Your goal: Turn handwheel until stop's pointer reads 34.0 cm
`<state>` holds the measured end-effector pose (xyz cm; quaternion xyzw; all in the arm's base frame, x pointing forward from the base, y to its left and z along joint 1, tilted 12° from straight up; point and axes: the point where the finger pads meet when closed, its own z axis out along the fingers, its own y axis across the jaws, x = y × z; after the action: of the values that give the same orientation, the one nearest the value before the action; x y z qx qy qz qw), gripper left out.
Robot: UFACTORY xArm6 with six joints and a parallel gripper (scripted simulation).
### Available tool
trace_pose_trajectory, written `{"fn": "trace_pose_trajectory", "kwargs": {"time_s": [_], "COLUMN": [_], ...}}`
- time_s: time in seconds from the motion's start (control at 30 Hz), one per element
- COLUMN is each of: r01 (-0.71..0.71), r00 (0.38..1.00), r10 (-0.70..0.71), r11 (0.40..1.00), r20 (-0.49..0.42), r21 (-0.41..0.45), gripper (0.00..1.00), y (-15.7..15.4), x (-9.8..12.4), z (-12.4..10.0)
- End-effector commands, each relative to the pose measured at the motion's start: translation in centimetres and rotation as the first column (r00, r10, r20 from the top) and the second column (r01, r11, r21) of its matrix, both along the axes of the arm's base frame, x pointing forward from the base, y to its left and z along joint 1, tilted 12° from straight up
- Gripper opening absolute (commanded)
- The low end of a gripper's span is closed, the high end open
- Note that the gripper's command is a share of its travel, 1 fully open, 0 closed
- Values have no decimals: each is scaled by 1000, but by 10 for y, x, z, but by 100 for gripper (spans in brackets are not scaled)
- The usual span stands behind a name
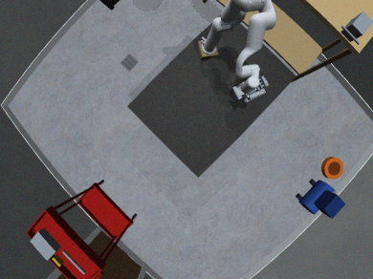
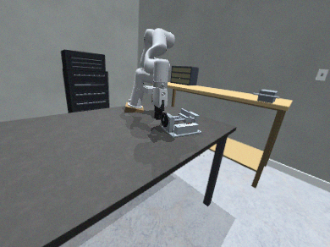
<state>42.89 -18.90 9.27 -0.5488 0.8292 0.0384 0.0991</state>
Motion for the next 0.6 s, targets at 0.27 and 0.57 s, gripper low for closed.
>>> {"fn": "trace_pose_trajectory", "kwargs": {"time_s": [0.27, 0.57], "r01": [0, 0], "r00": [1000, 1000], "r10": [0, 0], "r11": [1000, 1000], "r20": [3, 3], "r21": [-2, -2], "gripper": [6, 6], "y": [-3, -6], "x": [7, 14], "z": [1, -1]}}
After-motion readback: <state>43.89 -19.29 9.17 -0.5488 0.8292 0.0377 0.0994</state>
